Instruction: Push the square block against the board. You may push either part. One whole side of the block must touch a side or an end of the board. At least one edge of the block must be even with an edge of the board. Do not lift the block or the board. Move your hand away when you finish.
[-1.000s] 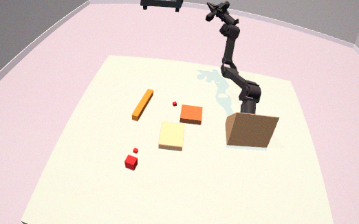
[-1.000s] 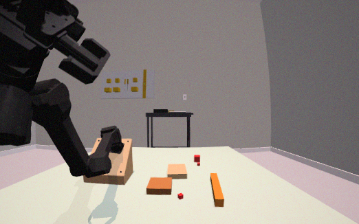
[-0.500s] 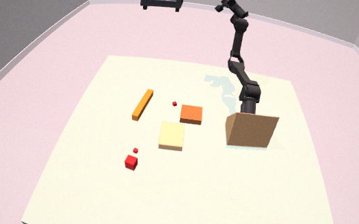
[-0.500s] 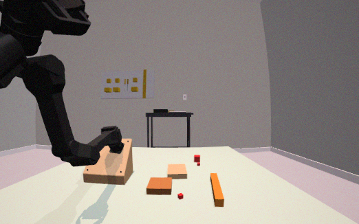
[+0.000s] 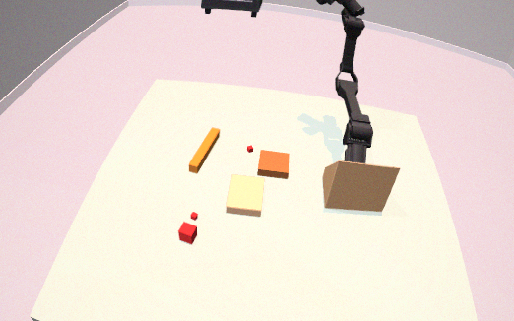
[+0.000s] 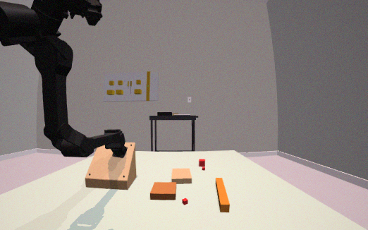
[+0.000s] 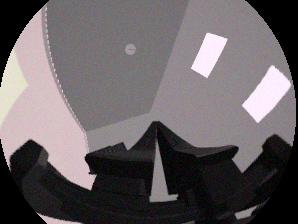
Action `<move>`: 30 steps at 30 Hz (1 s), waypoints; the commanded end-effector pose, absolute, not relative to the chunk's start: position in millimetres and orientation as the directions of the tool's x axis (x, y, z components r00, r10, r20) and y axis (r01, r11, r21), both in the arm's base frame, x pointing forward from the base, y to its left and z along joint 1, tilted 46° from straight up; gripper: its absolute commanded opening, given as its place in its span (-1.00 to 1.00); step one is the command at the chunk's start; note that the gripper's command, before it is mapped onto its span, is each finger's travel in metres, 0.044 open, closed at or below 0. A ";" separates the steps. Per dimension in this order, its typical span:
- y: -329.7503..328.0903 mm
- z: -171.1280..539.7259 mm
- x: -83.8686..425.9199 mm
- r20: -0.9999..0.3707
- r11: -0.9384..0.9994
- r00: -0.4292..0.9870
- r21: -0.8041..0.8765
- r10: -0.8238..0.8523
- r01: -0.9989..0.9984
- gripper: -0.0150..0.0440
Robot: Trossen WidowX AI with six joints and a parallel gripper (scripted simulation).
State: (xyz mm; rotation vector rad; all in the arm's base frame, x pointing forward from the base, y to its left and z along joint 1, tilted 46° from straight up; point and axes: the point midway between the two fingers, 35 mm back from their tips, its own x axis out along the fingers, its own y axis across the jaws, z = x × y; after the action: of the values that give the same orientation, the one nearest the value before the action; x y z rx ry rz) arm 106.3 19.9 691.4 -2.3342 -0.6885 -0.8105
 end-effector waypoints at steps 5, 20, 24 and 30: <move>68.7 685.7 102.4 0.646 -0.833 0.691 -0.152 0.325 0.533 -0.49; 162.6 655.3 118.8 0.540 -0.919 0.744 0.258 0.394 0.299 -0.49; 181.4 644.9 128.1 0.511 -0.905 0.761 0.353 0.399 0.236 -0.49; 201.3 630.4 143.8 0.477 -0.870 0.786 0.470 0.395 0.152 -0.49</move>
State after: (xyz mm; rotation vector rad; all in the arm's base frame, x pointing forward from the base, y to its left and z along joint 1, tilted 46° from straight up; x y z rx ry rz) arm 137.4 193.3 636.6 -3.2902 -0.5561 -1.0472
